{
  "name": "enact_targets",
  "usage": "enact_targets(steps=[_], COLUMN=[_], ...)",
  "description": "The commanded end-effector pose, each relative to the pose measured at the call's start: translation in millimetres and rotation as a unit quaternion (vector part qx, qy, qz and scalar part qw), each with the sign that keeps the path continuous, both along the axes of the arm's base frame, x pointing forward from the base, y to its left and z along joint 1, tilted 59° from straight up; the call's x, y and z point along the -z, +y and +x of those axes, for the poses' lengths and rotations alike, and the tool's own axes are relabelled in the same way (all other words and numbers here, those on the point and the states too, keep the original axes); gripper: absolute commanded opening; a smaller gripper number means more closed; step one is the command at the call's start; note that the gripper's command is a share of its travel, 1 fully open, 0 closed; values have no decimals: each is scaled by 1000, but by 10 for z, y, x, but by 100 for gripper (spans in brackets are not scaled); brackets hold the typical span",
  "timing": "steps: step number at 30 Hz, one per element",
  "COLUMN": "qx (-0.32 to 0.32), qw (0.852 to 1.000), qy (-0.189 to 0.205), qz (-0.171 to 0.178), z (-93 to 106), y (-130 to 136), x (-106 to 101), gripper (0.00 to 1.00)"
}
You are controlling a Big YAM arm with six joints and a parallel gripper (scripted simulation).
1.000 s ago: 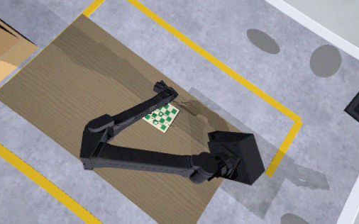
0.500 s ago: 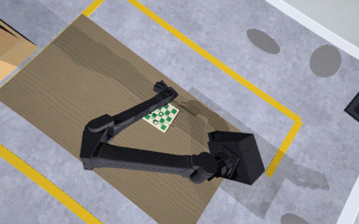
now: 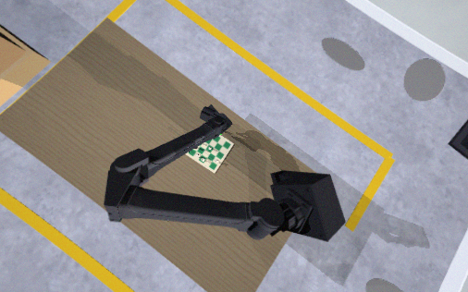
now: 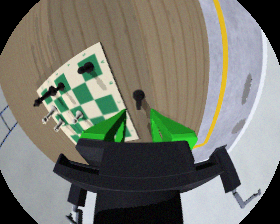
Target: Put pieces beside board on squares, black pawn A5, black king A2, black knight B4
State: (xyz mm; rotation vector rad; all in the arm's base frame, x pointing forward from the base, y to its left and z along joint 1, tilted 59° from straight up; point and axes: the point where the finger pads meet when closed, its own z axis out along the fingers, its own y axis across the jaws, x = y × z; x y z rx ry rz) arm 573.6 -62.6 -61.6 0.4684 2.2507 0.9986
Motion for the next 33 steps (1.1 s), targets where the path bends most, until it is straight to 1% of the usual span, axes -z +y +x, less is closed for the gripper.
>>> enact_targets(steps=[1, 5, 6, 33], qx=[-3, -3, -3, -3], qw=[1000, 1000, 1000, 1000], qy=[11, 11, 8, 10], qz=[4, 5, 3, 4], z=[-83, -86, -57, -82], y=[108, 110, 101, 110], x=[115, 116, 99, 114], gripper=[35, 35, 35, 35])
